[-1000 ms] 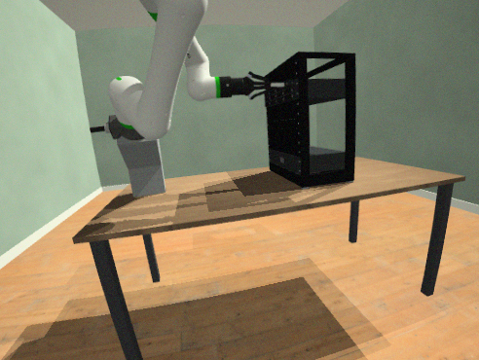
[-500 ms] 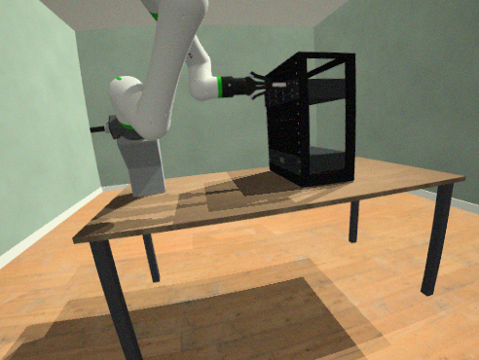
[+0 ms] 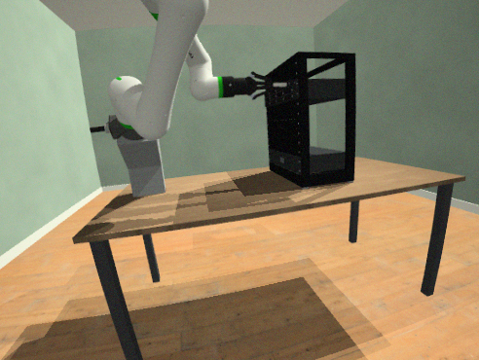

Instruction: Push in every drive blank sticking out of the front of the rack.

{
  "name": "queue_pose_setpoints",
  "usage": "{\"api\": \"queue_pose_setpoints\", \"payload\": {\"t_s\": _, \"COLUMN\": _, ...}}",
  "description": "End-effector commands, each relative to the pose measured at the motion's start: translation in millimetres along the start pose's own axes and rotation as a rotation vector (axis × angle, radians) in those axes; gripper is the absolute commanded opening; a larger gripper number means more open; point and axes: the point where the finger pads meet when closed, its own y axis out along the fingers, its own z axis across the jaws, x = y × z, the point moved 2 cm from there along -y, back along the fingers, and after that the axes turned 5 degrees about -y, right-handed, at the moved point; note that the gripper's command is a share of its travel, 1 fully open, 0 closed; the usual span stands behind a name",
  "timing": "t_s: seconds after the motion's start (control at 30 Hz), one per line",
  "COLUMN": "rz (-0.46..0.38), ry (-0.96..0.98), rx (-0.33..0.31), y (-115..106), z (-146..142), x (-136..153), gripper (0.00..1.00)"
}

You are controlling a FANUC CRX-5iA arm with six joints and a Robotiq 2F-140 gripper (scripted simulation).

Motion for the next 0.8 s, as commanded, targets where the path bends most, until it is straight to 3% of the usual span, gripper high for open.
{"api": "queue_pose_setpoints", "payload": {"t_s": 0.0, "rz": 0.0, "ry": 0.0, "rx": -0.001, "y": 1.7, "z": -0.9, "x": 0.1, "gripper": 0.1}}
{"api": "queue_pose_setpoints", "payload": {"t_s": 0.77, "rz": 0.0, "ry": 0.0, "rx": -0.001, "y": 4.9, "z": -0.9, "x": 0.1, "gripper": 0.1}}
